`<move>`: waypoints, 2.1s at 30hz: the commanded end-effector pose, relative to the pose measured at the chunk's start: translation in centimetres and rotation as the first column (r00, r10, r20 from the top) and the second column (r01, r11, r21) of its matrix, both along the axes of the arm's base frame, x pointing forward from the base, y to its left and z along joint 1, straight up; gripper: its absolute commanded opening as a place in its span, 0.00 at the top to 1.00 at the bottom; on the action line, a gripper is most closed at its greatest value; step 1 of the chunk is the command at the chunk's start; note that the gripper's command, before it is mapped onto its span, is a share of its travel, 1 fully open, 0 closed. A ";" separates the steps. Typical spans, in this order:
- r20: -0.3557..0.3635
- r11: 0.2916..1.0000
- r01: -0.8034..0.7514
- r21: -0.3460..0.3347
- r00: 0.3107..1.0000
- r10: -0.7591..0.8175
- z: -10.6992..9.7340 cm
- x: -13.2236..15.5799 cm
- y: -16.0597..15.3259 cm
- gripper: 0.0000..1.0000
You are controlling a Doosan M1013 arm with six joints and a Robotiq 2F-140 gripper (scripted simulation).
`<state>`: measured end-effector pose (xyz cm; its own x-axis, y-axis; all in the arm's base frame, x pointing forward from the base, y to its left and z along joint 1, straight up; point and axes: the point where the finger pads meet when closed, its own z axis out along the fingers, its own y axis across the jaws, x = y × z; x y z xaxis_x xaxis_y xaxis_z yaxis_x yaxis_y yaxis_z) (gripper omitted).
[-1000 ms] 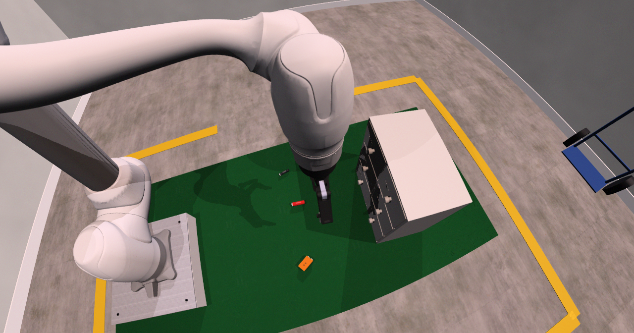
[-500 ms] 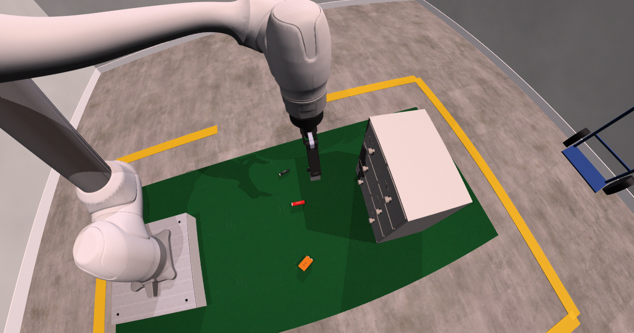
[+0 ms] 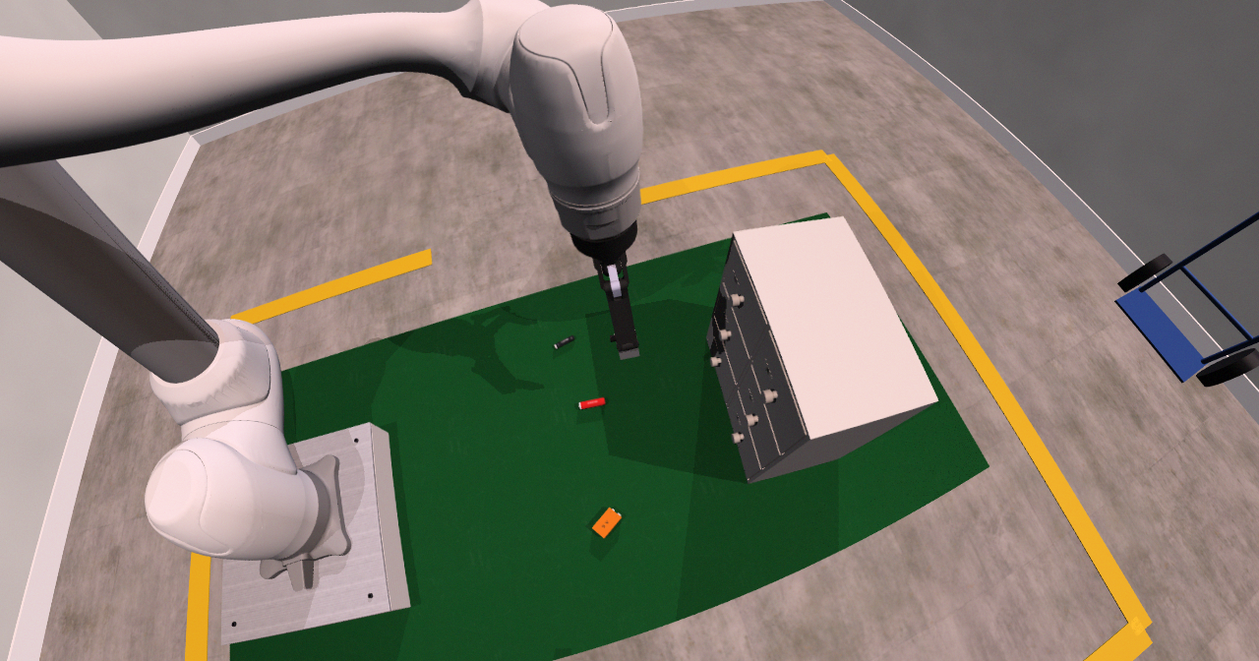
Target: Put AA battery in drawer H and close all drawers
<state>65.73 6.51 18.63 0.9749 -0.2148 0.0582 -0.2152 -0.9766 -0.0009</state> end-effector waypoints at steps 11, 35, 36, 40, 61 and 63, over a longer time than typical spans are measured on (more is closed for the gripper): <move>0.169 0.999 0.004 -0.037 0.986 0.003 -1.2 1.3 -0.3 0.00; 0.565 0.991 0.042 -0.126 0.824 0.037 -4.4 4.5 -1.1 0.00; 0.573 0.991 0.043 -0.128 0.818 0.039 -4.4 4.5 -1.1 0.00; 0.588 0.991 0.044 -0.130 0.808 0.042 -4.6 4.6 -1.1 0.00; 0.704 0.985 0.067 -0.157 0.708 0.064 -5.8 5.8 -1.4 0.00; 0.718 0.985 0.071 -0.160 0.693 0.067 -5.9 5.9 -1.4 0.00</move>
